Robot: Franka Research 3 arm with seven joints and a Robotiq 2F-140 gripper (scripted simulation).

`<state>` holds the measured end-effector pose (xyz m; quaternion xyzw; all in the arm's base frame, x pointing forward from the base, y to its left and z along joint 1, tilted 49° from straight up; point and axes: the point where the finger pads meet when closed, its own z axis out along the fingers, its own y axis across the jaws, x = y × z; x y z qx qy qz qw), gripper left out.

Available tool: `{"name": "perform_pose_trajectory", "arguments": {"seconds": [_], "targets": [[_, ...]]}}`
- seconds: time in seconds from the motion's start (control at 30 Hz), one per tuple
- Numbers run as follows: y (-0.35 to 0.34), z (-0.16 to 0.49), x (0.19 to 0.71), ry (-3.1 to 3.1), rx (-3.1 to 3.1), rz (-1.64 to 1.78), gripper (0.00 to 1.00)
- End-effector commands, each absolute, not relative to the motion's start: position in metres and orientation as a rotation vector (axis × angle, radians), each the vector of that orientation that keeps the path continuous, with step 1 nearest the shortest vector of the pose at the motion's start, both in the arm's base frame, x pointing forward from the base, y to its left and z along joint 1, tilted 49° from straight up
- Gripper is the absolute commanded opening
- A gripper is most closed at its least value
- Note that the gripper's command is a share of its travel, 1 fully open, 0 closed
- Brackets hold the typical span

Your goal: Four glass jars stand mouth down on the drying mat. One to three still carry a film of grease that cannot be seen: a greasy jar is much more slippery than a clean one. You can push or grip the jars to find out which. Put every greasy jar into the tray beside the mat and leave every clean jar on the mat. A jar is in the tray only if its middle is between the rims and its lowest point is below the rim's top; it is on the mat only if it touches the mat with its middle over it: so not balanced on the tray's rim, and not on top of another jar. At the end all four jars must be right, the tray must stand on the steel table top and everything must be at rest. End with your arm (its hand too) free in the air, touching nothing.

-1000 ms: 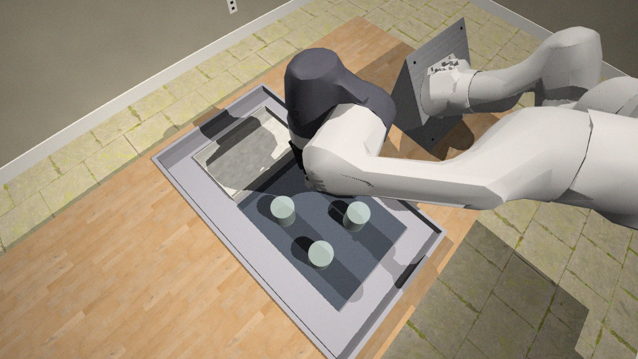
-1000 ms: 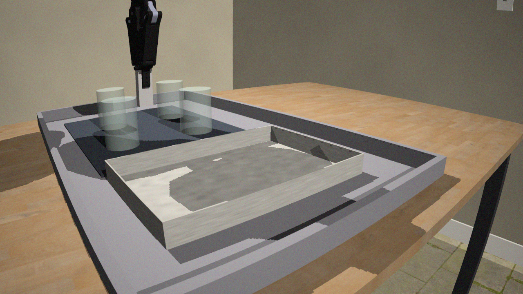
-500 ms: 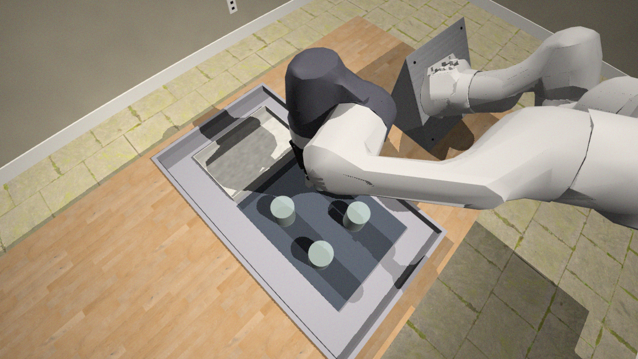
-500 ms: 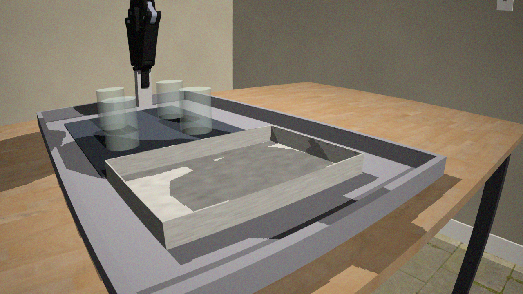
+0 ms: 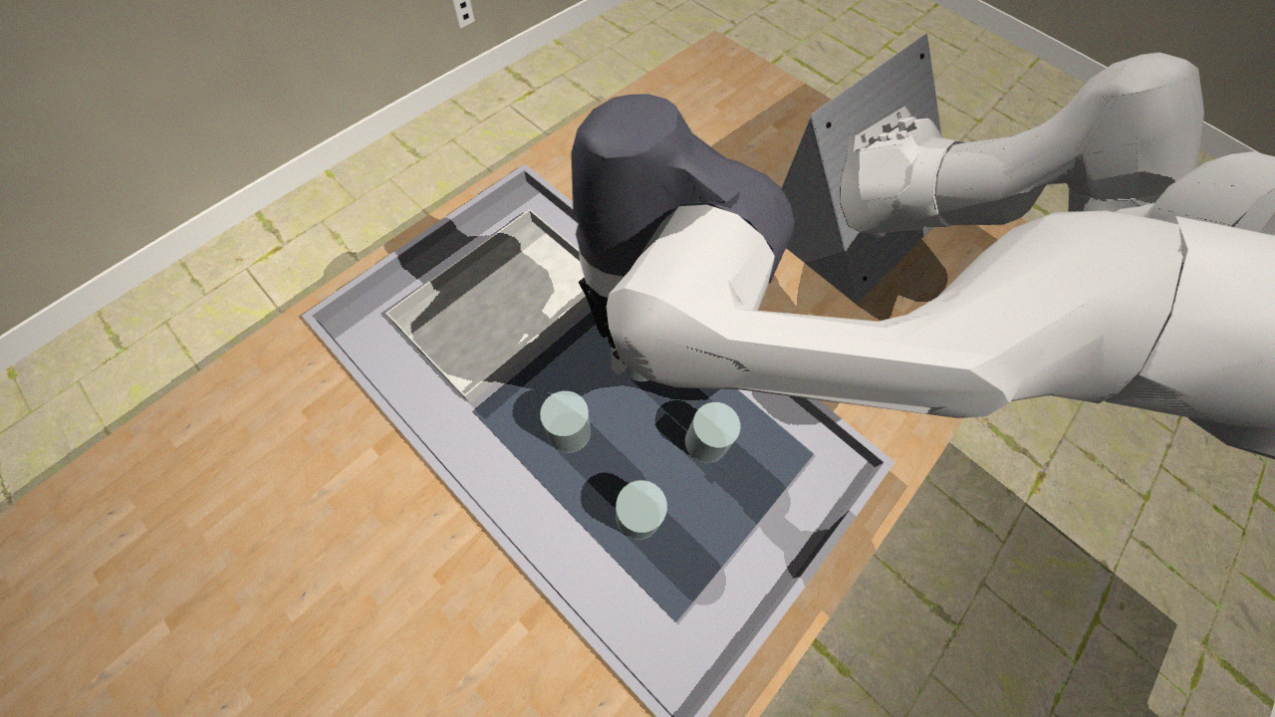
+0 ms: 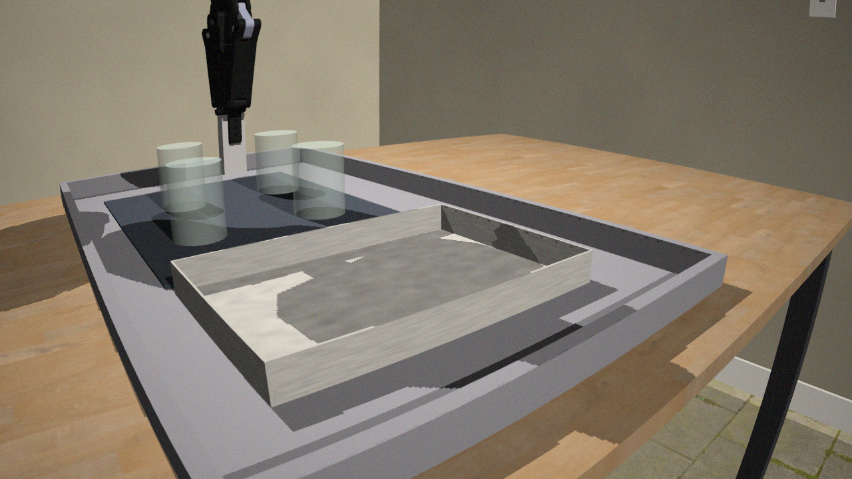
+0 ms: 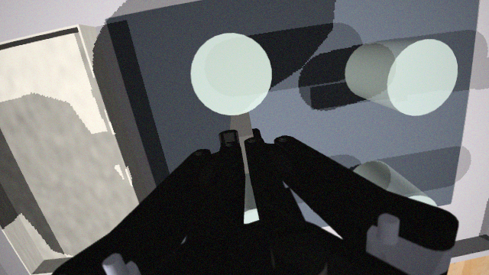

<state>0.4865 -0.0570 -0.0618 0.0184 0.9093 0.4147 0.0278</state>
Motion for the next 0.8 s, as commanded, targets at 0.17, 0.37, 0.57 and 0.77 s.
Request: {"name": "perform_pose_trajectory", "arguments": {"seconds": [0.17,0.37,0.57,0.77], "targets": [[-0.0594,-0.0615,0.4857,2.804,0.057,1.274,0.00],[-0.0593,-0.0615,0.4850,2.804,0.057,1.274,0.00],[-0.0593,-0.0615,0.4842,2.804,0.057,1.274,0.00],[-0.0593,-0.0615,0.4837,2.804,0.057,1.274,0.00]]}}
